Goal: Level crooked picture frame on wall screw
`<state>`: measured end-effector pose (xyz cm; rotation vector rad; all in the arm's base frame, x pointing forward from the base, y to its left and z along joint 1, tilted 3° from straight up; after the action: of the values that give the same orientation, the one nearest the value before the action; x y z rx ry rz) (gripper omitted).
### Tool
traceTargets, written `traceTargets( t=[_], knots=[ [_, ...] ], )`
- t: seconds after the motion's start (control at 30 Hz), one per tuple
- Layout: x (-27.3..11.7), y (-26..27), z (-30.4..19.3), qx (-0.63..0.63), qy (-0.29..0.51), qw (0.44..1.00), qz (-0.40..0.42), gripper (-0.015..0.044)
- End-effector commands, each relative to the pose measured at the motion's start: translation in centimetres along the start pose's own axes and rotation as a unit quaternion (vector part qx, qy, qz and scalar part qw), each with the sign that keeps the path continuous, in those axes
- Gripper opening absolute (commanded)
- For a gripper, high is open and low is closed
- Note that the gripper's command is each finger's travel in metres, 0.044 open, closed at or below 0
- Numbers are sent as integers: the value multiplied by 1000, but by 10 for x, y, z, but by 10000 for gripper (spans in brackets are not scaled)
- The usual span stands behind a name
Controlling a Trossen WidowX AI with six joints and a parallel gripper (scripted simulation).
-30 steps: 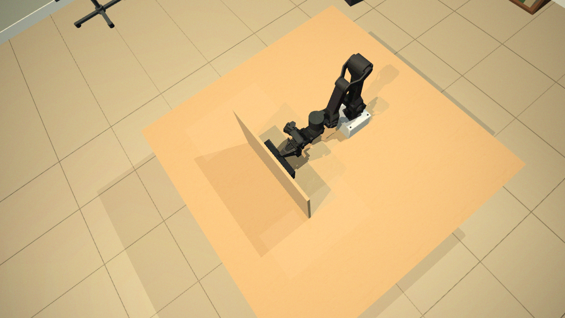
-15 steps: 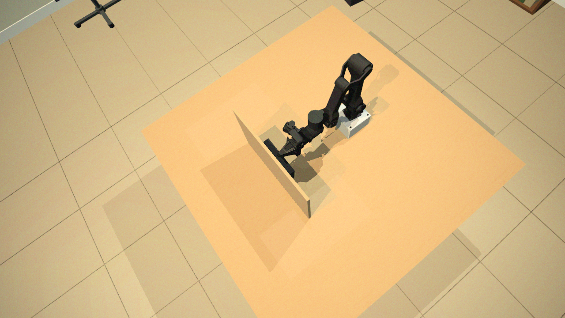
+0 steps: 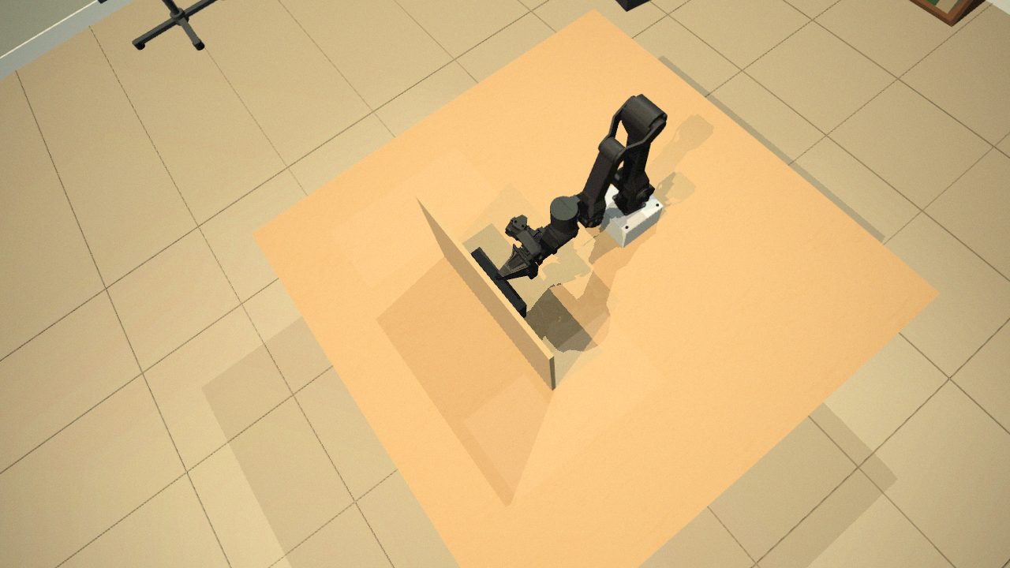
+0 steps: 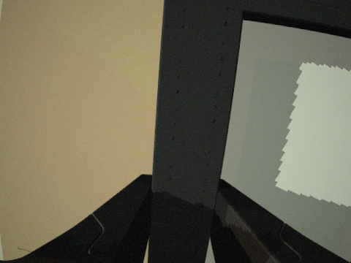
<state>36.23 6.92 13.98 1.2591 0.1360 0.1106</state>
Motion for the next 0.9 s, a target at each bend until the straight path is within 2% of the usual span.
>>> traceTargets(
  t=[0.0,0.87],
  knots=[
    [1,4,1,-2,-2,1000,8,0],
    [1,-4,0,-2,-2,1000,8,0]
  ],
)
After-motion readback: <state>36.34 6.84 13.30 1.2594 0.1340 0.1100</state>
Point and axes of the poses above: the point midway between the two fingers, 35 mm back from their tips, its own x axis out along the fingers, its own y axis across the jaws, z = x × y, the point moved 2 cm from there along -x, back along the fingers, and after that the axes turned 11 degrees about -x, right-handed, at the moved point
